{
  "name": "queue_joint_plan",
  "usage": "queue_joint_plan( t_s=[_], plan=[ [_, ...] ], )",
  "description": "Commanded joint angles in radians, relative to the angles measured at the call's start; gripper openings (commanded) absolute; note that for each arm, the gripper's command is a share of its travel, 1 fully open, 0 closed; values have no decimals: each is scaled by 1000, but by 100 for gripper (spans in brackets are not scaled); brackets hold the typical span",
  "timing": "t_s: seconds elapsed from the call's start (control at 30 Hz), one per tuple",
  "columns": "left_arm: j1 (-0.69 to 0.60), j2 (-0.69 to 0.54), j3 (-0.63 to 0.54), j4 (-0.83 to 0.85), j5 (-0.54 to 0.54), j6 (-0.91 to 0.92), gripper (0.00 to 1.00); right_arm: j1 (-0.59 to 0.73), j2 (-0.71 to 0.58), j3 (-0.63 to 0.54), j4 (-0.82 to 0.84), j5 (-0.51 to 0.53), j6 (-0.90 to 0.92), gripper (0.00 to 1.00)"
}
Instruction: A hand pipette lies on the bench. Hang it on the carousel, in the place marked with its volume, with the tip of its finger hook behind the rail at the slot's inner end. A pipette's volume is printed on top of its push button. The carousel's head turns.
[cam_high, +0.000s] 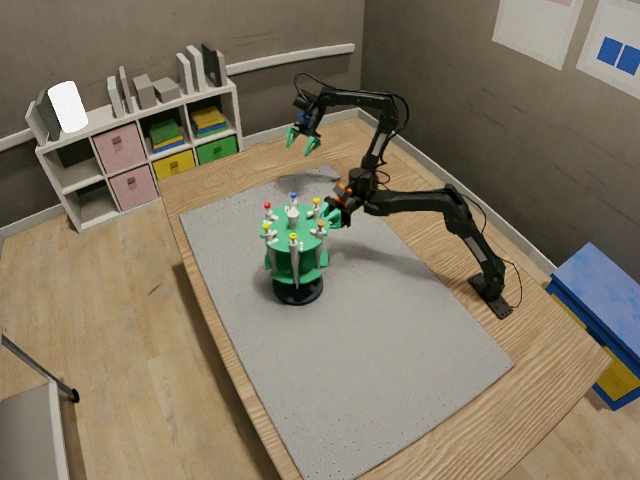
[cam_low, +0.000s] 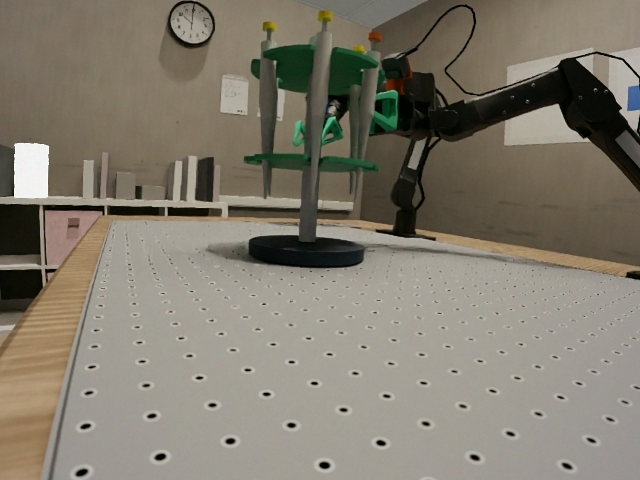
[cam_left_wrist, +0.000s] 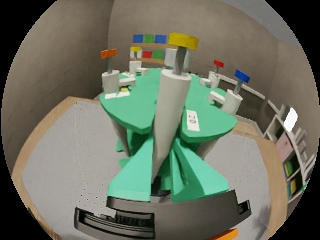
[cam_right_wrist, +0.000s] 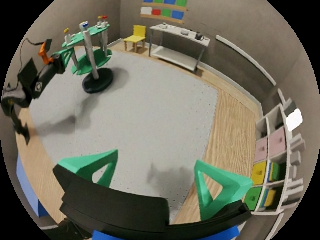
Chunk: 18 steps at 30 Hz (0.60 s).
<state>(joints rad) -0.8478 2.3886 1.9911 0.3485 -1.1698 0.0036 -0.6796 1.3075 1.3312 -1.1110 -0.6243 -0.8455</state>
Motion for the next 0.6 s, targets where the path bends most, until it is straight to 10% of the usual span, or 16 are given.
queue_joint_plan(
  t_s=[0.0,0.57],
  plan=[
    [15,-46,56,-6,-45,-9,12,-11,10,10,9,-23,-11,100],
    [15,-48,54,11,-45,-10,12,-11,10,10,9,-23,-11,100]
  ],
)
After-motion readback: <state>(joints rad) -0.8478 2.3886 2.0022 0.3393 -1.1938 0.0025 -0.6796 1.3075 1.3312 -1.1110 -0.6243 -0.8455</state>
